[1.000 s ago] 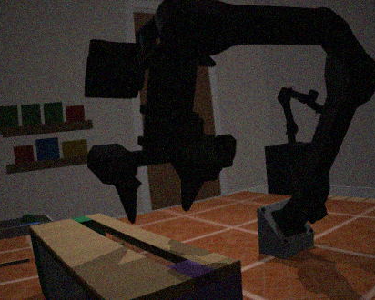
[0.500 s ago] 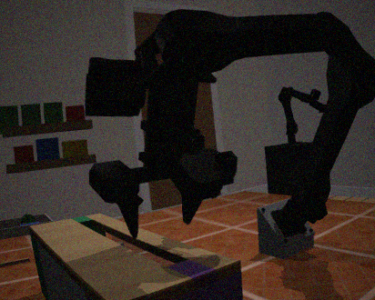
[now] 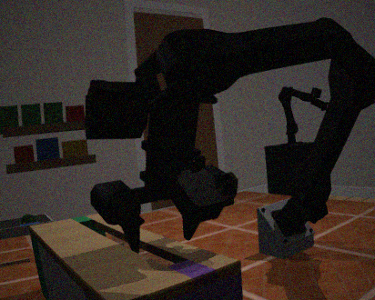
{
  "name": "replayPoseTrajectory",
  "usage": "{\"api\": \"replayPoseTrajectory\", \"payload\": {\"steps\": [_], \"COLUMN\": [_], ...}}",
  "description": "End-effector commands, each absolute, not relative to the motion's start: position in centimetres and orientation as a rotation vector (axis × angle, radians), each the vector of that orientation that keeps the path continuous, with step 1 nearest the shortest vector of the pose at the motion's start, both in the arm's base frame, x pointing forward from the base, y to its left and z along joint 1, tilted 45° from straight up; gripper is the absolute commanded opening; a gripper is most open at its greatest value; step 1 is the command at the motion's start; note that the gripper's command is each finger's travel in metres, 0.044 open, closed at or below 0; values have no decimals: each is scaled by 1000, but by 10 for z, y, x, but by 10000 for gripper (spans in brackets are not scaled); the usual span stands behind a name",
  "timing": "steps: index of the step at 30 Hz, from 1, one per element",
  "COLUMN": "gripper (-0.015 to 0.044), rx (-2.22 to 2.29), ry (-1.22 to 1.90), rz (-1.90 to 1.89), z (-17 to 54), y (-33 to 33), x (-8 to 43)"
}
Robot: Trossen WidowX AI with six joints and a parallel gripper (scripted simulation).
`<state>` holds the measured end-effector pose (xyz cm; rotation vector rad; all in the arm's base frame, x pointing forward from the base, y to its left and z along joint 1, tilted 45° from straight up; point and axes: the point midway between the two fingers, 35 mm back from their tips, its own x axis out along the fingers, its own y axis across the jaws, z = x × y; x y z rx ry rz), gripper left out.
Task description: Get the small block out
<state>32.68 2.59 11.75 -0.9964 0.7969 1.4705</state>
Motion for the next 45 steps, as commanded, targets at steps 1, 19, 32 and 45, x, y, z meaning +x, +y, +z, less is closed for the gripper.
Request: {"api": "replayPoseTrajectory", "payload": {"steps": [1, 19, 32, 45], "gripper": [400, 400, 400, 400], "rx": [-993, -993, -993, -995], "ry": [794, 796, 799, 800], "rz": [1468, 1471, 1471, 1470], "z": [112, 98, 75, 54], "y": [32, 45, 23, 1], "x": [327, 324, 327, 332]}}
